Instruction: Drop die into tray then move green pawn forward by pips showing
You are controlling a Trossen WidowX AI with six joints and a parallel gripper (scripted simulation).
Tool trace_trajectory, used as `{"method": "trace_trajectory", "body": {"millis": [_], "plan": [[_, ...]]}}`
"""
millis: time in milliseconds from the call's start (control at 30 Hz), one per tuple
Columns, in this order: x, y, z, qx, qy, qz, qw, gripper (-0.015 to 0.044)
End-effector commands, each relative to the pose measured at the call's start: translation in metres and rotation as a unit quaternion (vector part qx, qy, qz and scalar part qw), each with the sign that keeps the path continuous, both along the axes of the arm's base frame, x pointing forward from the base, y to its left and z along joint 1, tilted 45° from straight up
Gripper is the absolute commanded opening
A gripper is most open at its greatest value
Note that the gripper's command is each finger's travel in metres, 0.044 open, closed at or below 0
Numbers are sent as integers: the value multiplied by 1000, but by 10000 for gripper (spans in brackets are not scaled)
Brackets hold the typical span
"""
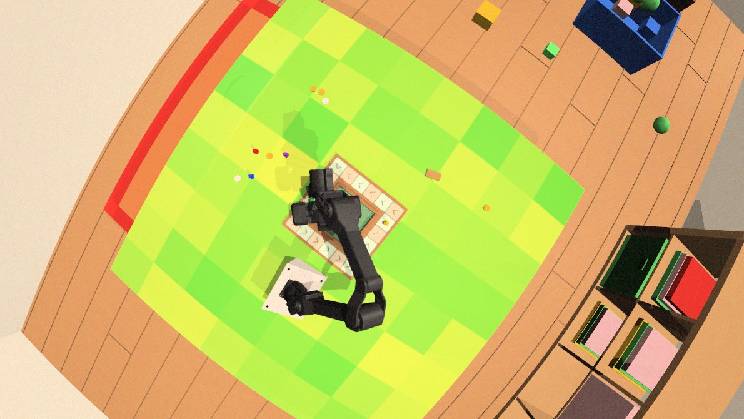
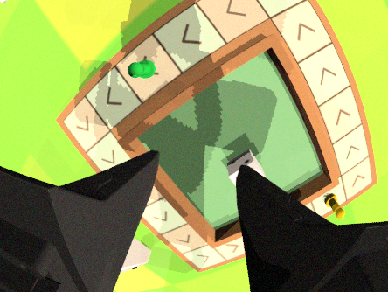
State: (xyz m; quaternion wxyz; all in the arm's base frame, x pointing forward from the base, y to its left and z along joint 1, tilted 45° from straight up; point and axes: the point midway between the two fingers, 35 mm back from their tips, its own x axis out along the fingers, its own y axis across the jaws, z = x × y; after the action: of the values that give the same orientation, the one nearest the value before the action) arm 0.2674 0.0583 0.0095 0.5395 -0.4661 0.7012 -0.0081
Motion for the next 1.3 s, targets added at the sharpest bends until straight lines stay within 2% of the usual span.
{"method": "trace_trajectory", "body": {"millis": [0, 433, 1267], "plan": [[-6, 25, -40, -5, -250, -262, 932, 200], [-10, 36, -62, -1, -414, -427, 804, 200], [-8, 34, -67, -1, -415, -428, 802, 200]]}}
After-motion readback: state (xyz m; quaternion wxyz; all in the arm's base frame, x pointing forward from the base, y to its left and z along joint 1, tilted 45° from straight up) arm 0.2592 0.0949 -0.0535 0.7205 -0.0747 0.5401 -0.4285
